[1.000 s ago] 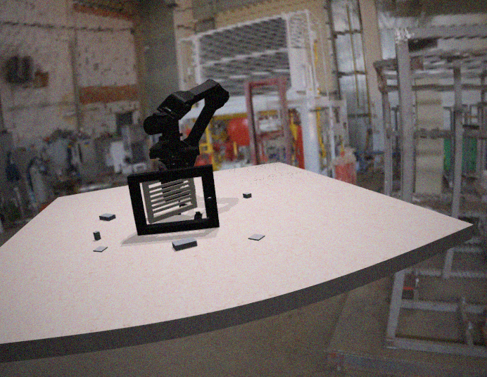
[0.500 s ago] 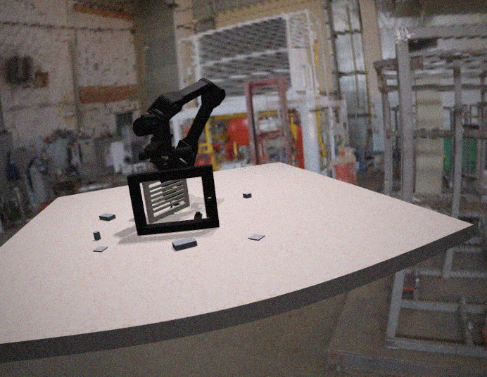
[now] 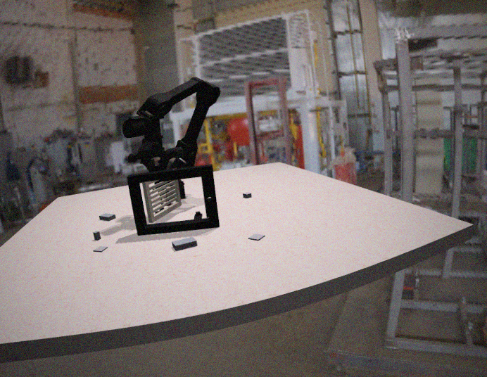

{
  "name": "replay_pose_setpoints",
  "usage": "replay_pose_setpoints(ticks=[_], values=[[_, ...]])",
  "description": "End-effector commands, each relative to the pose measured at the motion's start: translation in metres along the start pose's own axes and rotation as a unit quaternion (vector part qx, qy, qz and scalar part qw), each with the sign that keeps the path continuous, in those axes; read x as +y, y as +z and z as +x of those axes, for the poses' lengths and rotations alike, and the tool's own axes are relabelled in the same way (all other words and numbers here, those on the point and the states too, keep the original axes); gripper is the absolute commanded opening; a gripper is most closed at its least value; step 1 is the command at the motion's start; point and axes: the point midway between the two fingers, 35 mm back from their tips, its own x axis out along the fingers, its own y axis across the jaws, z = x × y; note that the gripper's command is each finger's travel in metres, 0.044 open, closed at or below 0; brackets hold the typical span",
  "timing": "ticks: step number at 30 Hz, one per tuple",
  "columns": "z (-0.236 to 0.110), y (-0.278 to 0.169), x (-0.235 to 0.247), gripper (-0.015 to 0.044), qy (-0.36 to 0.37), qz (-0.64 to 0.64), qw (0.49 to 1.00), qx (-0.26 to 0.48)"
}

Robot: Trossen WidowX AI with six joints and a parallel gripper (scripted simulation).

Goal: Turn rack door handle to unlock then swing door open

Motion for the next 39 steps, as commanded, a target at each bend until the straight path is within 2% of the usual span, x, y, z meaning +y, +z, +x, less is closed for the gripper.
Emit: replay_pose_setpoints(ticks=[1, 24, 39], values=[[0.000, 0.003, -0.009, 0.0022, -0.001, -0.043, 0.999, -0.001], [-0.001, 0.024, -0.065, 0.0022, -0.003, -0.218, 0.976, -0.002], [-0.001, 0.024, -0.066, 0.0022, -0.003, -0.222, 0.975, -0.002]])
